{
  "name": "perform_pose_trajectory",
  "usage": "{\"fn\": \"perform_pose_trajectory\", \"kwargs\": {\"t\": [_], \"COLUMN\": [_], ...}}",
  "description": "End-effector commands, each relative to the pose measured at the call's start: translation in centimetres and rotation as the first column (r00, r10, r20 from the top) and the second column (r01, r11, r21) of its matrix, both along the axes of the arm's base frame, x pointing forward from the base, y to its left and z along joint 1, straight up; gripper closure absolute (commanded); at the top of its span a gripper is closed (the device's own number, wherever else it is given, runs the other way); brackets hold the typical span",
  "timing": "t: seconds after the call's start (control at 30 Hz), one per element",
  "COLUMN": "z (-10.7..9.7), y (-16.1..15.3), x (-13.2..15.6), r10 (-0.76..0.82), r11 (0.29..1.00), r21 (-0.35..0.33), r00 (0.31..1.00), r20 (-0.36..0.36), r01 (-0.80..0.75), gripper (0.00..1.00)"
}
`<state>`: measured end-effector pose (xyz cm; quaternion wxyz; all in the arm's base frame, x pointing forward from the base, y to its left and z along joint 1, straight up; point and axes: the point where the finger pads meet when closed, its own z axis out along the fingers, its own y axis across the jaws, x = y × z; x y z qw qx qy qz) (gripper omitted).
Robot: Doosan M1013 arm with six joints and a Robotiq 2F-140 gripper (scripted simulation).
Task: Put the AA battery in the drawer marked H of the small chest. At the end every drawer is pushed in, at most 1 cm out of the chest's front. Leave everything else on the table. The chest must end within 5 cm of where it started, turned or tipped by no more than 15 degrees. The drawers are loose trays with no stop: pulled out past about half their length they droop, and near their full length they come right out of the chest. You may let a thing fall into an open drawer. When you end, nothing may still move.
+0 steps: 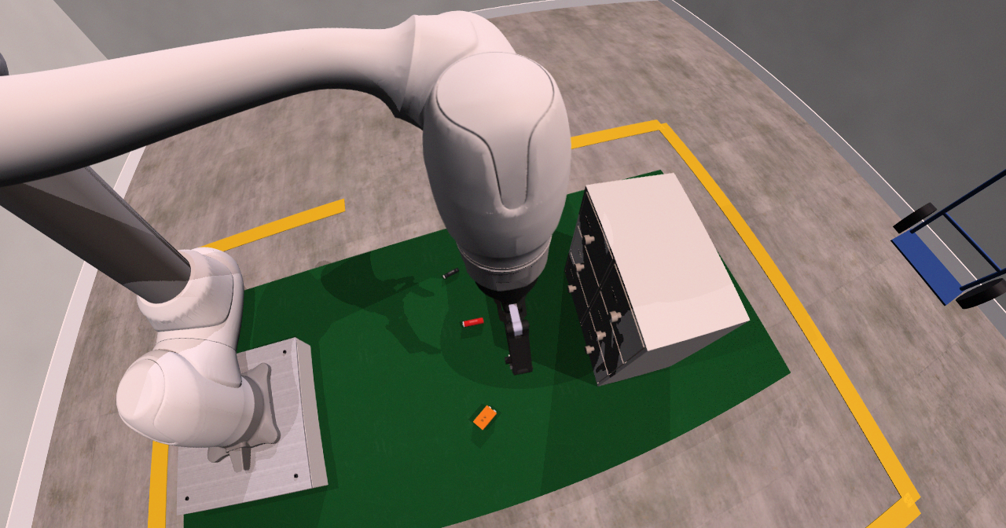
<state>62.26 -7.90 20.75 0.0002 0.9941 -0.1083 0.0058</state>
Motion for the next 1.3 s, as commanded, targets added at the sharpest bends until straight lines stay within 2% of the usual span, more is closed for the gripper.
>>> {"fn": "perform_pose_trajectory", "kwargs": {"t": [0.0,1.2,1.27], "z": [0.0,0.1,0.1], "y": [0.0,0.0,1.1], "x": [0.0,-0.1,0.3], "r10": [0.000,0.000,0.000], "r11": [1.000,1.000,1.000], "r21": [0.001,0.002,0.002], "r00": [1.000,1.000,1.000], "r20": [-0.005,-0.009,-0.009], "r01": [0.000,0.000,0.000], "gripper": [0.00,0.00,0.00]}}
